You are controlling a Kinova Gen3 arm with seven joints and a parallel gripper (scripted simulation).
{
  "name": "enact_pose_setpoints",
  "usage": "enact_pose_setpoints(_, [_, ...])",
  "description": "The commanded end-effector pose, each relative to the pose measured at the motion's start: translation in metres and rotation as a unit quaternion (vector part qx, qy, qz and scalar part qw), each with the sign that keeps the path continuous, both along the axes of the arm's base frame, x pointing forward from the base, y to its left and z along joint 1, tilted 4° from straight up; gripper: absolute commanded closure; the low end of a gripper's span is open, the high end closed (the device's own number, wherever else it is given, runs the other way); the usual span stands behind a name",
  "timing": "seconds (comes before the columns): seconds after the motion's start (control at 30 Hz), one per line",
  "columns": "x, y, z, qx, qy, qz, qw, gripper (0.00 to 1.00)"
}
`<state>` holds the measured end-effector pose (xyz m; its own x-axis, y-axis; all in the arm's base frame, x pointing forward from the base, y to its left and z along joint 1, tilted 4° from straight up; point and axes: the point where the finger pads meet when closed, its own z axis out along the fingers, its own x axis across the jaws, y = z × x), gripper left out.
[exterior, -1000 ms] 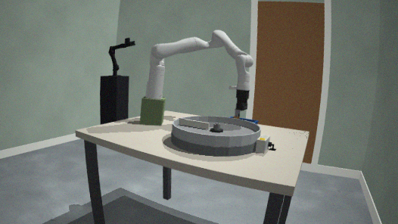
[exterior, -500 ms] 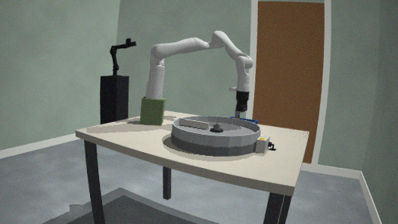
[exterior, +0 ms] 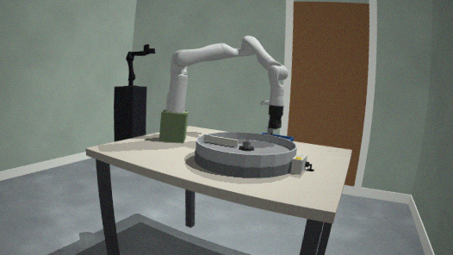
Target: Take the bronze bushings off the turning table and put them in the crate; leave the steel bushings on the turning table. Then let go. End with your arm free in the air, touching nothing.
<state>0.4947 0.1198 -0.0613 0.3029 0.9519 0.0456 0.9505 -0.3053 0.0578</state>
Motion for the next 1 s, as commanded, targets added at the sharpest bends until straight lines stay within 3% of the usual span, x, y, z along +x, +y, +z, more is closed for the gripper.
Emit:
enact_pose_setpoints(0.0, [0.001, -0.001, 0.000, 0.000, -0.001, 0.000, 1.000, 1.00])
enact_pose_setpoints(0.97, [0.002, 0.000, -0.017, 0.000, -0.001, 0.000, 1.000, 1.00])
